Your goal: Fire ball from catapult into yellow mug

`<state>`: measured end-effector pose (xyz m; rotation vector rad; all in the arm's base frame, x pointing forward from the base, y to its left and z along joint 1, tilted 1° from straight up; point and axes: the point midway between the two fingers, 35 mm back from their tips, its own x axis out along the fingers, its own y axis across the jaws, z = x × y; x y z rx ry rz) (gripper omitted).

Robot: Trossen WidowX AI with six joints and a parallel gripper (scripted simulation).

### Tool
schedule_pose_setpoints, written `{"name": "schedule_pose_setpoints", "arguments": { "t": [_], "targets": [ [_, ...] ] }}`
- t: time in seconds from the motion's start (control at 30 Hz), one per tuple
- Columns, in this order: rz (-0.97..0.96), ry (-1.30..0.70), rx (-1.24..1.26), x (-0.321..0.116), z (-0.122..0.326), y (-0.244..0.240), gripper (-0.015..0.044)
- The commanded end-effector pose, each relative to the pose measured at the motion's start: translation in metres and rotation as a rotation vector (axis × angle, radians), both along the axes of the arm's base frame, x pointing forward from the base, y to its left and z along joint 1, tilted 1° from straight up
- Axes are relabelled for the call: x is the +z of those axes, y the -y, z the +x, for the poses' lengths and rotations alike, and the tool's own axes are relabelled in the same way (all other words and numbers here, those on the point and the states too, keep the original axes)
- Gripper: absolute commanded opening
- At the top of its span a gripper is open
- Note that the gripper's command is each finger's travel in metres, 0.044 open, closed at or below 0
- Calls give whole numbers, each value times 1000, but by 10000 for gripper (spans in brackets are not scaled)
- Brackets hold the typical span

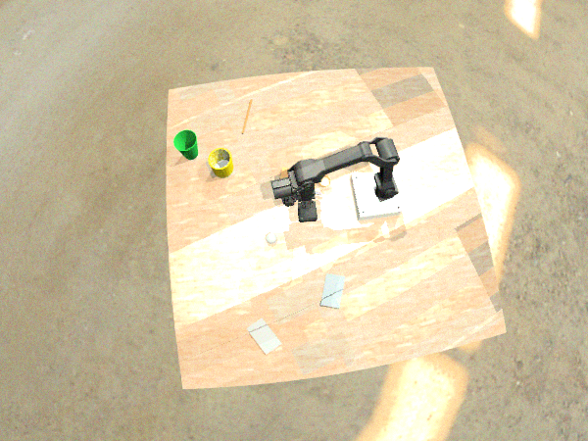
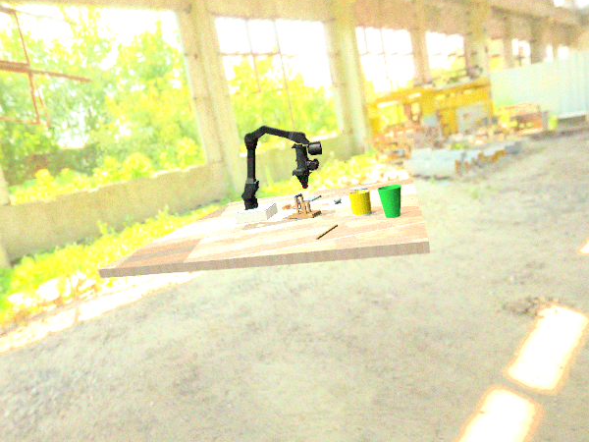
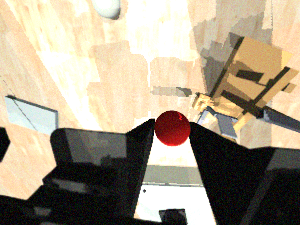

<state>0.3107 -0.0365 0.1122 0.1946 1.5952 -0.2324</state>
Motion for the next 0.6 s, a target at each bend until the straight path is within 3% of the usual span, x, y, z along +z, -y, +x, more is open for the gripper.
{"name": "schedule_pose_setpoints", "arguments": {
  "t": [0.0, 0.57],
  "targets": [
    [13, -46, -37, -6, -15, 17, 0],
    [96, -225, -224, -28, -86, 75, 0]
  ]
}}
